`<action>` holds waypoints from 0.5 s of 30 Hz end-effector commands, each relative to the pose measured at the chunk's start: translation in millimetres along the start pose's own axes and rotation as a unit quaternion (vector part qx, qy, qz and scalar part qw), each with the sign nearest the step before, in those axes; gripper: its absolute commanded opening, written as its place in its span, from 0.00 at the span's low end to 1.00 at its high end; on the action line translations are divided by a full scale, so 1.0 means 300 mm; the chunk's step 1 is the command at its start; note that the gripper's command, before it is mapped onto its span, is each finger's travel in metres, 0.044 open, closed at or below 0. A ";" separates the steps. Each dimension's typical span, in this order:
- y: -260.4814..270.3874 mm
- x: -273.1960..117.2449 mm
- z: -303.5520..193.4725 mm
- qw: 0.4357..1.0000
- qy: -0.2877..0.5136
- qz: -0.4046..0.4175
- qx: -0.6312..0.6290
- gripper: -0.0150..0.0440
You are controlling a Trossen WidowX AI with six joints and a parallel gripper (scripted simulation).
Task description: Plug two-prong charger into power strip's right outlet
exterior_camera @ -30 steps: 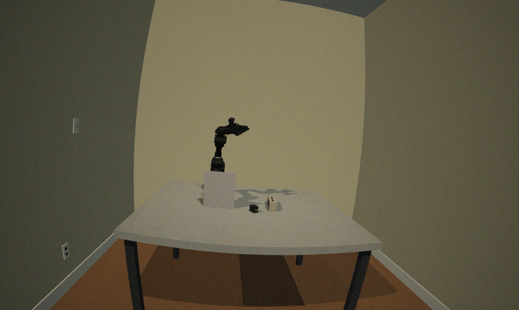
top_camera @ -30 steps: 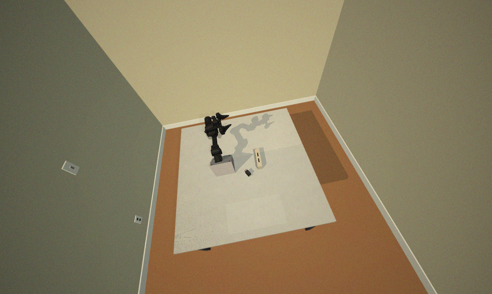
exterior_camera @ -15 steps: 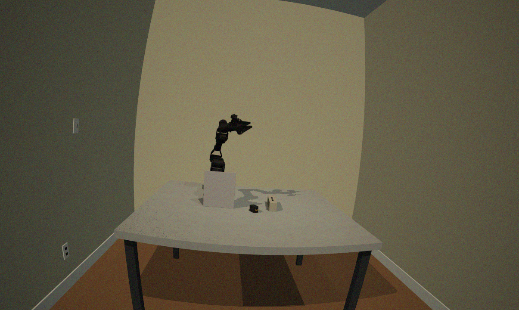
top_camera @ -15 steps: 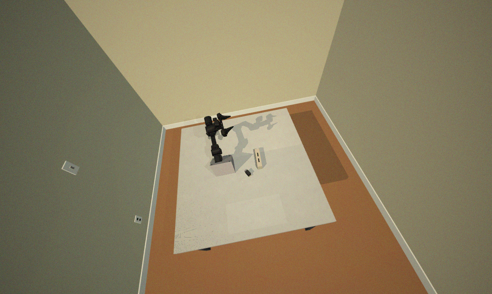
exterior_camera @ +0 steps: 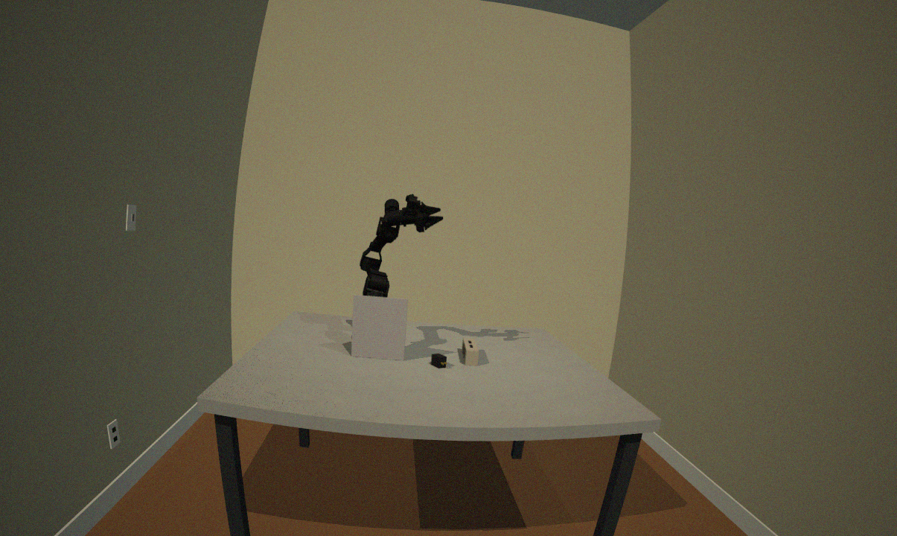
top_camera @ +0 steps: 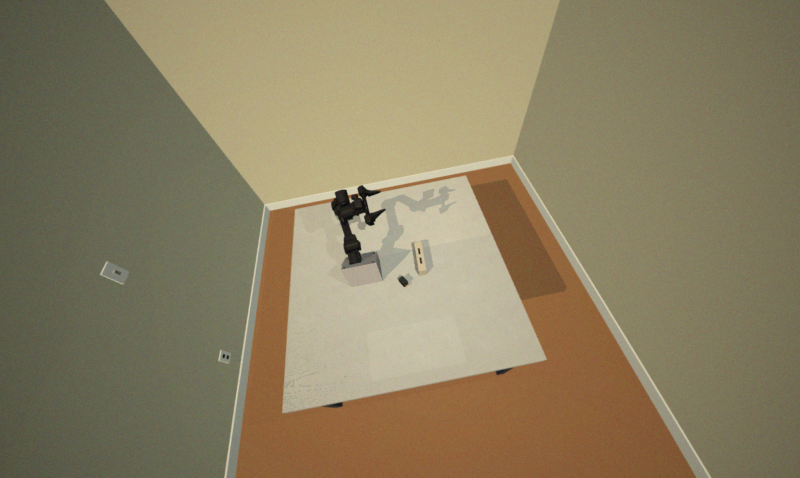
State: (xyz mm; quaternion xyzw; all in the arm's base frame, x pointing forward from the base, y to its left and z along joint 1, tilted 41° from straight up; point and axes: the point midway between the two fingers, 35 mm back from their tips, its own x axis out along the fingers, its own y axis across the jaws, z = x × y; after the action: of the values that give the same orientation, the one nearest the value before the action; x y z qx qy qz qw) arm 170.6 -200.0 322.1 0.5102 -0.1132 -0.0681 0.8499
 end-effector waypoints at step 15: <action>-0.139 0.130 0.004 0.998 0.017 -0.035 0.047 1.00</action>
State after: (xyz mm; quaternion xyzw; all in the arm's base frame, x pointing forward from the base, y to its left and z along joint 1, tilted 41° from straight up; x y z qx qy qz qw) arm 199.9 -224.8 296.0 0.5447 -0.0862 -0.0812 0.8303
